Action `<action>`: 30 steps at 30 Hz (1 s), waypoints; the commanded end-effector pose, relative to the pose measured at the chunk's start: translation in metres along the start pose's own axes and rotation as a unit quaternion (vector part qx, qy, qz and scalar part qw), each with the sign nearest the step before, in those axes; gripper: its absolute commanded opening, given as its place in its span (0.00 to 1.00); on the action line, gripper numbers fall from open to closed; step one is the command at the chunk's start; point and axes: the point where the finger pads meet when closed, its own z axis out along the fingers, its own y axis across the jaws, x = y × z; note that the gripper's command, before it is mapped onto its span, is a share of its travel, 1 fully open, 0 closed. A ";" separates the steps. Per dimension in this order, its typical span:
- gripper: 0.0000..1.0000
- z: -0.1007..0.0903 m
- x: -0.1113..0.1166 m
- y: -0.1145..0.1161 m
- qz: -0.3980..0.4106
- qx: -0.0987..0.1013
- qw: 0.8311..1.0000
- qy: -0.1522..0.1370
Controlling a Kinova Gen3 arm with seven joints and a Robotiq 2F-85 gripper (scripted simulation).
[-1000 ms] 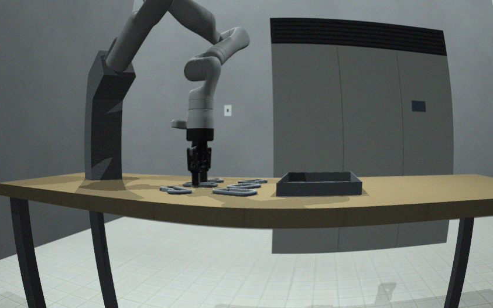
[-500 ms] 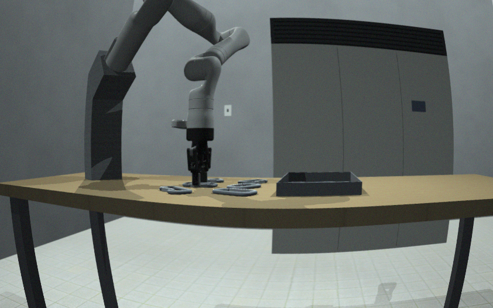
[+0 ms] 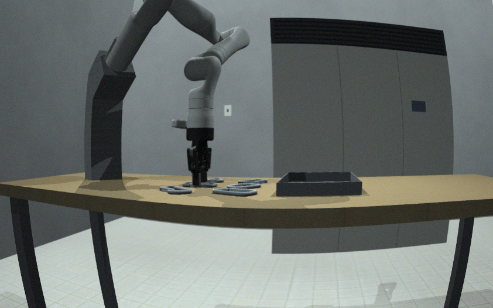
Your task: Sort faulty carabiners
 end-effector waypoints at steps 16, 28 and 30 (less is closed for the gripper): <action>0.57 0.000 0.000 0.000 0.000 0.000 1.000 0.000; 0.57 0.000 0.000 0.000 0.000 0.000 1.000 0.000; 0.57 0.000 0.000 0.000 0.000 0.000 1.000 0.000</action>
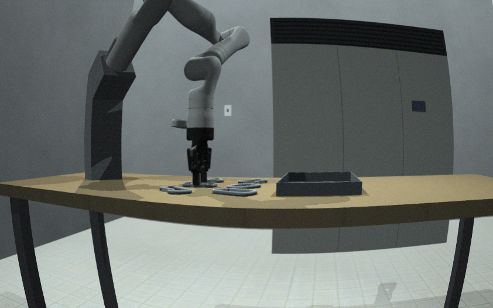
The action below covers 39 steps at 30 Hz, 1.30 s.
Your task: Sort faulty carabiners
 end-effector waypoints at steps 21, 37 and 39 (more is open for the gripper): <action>0.55 0.000 0.000 0.000 0.000 0.000 1.000 0.000; 0.55 -0.001 0.000 0.000 0.000 0.000 1.000 0.000; 0.55 -0.001 0.000 0.000 0.000 0.000 1.000 0.000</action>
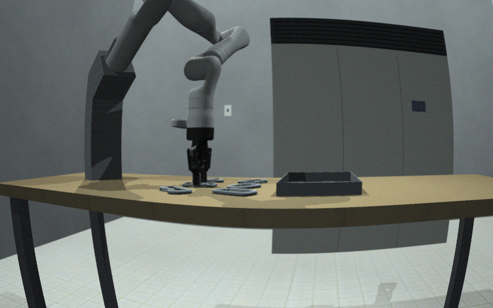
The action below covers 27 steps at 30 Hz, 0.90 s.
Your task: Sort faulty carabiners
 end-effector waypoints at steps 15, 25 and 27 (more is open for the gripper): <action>0.53 0.000 0.000 0.000 0.000 0.000 1.000 0.000; 0.53 0.000 0.000 0.000 0.000 0.000 1.000 0.000; 0.53 0.000 0.000 0.000 0.000 0.000 1.000 0.000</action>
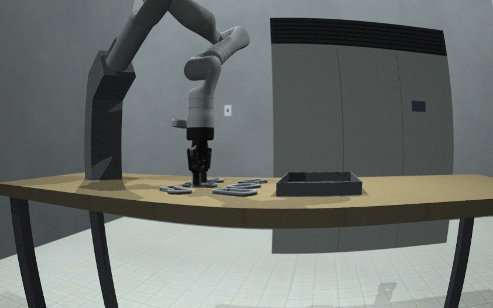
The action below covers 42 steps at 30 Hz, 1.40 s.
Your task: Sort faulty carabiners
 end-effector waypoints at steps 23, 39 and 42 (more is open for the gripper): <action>0.51 0.000 0.000 0.000 0.000 0.000 1.000 0.000; 0.51 -0.001 0.000 0.000 0.000 0.000 1.000 0.000; 0.51 -0.001 0.000 0.000 0.000 0.000 1.000 0.000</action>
